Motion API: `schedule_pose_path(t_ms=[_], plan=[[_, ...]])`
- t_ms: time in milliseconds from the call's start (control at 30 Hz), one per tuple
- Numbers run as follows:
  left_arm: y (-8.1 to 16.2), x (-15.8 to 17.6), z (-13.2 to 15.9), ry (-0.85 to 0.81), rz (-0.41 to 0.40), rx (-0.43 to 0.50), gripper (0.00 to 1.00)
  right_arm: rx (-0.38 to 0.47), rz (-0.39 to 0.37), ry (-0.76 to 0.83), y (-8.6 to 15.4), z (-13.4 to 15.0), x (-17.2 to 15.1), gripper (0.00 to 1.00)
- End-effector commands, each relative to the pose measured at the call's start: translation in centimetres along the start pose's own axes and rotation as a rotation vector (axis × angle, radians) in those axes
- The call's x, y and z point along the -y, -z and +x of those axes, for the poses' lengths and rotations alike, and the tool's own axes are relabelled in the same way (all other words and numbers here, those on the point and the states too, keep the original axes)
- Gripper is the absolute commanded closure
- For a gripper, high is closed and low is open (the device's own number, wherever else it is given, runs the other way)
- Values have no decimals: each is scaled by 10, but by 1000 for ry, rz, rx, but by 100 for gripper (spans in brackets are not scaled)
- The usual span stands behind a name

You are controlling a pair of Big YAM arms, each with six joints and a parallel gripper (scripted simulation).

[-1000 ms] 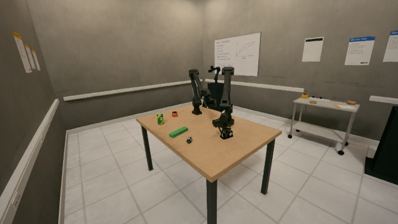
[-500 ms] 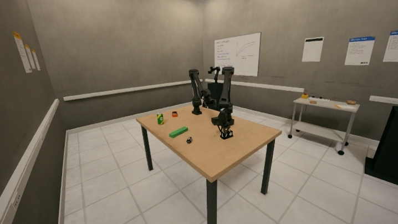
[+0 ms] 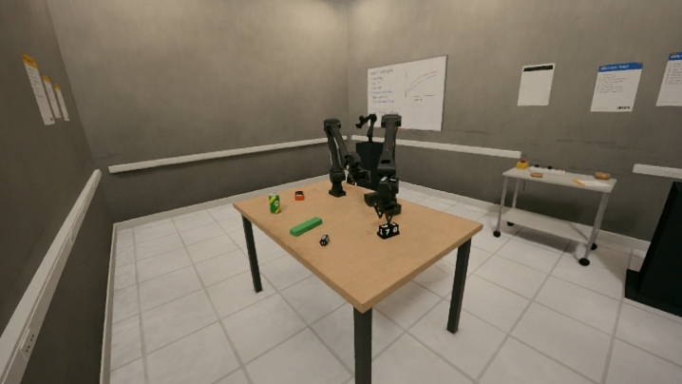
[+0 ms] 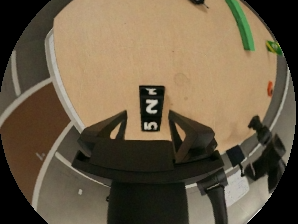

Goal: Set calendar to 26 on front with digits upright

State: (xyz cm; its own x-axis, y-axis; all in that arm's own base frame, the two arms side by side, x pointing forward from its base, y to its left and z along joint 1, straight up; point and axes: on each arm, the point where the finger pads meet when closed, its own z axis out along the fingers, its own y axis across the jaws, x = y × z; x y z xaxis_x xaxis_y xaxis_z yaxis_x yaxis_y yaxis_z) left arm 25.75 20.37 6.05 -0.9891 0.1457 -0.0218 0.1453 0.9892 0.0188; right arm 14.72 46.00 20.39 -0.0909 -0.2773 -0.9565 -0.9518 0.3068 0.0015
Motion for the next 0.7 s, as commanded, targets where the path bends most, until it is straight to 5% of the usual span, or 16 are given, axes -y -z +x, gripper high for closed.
schedule_pose_path(t_ms=[0, 167, 400, 500, 667], plan=[[49, -12, -13, -17, -41, 38, 31, 23, -7, 4, -2, -10, -3, 0], [24, 5, -4, -12, 17, -15, 31, 23, -7, 4, -2, -10, -3, 0], [20, 5, -1, -4, 23, -21, 31, 23, -7, 4, -2, -10, -3, 0], [21, 5, 8, 74, -1, 9, 0, 23, -7, 4, -2, -10, -3, 0], [18, 6, 14, 303, -61, 138, 0, 23, -7, 4, -2, -10, -3, 0]])
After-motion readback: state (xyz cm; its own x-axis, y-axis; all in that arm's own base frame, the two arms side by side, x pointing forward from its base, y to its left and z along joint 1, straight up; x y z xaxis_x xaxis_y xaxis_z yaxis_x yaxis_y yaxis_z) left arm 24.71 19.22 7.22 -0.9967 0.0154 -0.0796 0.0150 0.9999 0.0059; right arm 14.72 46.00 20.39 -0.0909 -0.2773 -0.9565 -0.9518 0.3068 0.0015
